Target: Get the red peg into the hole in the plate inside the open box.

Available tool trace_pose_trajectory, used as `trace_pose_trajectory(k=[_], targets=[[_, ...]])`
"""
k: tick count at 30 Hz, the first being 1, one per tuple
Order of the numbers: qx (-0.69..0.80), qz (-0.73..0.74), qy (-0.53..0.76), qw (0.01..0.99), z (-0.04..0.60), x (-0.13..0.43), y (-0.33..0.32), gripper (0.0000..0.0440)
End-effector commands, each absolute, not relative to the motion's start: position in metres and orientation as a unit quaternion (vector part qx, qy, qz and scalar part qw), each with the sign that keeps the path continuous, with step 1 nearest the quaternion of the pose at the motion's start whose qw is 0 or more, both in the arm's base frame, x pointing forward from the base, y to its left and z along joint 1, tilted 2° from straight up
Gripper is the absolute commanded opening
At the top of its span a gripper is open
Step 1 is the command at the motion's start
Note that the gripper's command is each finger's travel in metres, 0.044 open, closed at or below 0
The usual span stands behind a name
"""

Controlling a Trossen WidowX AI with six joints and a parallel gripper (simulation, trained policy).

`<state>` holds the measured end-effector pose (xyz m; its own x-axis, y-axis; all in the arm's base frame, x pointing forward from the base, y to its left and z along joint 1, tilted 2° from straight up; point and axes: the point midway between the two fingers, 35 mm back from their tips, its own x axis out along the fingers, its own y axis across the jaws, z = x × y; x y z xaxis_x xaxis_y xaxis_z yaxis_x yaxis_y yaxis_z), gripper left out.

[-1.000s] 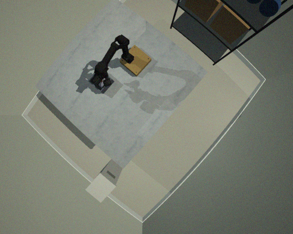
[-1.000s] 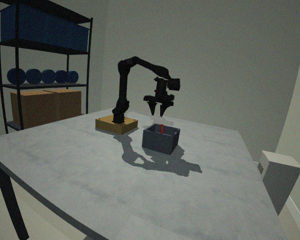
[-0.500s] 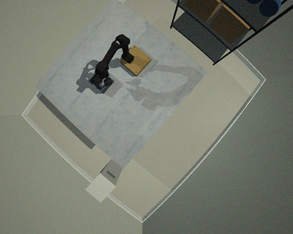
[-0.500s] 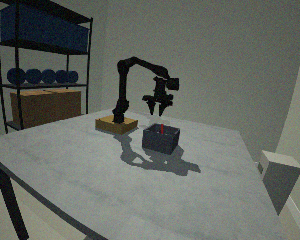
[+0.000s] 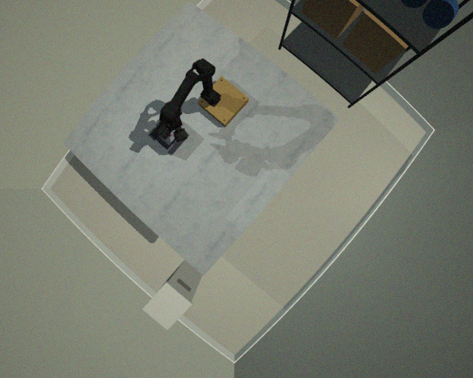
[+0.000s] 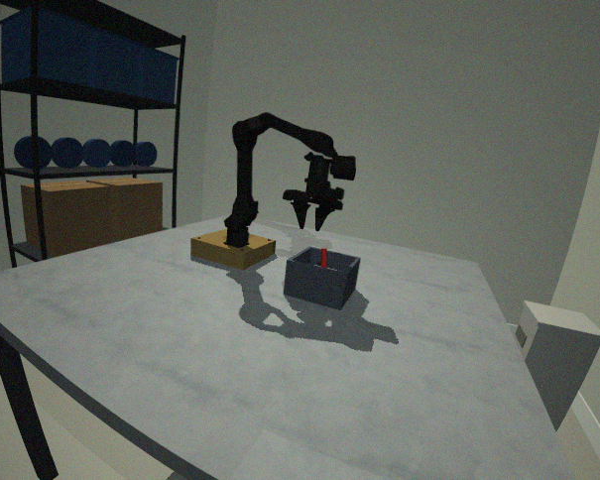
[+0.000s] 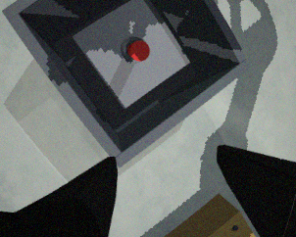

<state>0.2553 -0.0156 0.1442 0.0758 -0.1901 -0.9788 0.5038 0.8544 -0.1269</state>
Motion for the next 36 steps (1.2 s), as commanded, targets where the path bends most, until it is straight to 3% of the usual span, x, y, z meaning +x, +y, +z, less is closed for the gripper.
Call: trace_pose_trajectory(k=[1,36], targets=[[0.126,-0.24,0.64,0.719,0.143,0.251,-0.014,0.0277],[0.129,-0.237,0.65,0.711,0.15,0.233,-0.01,0.027]])
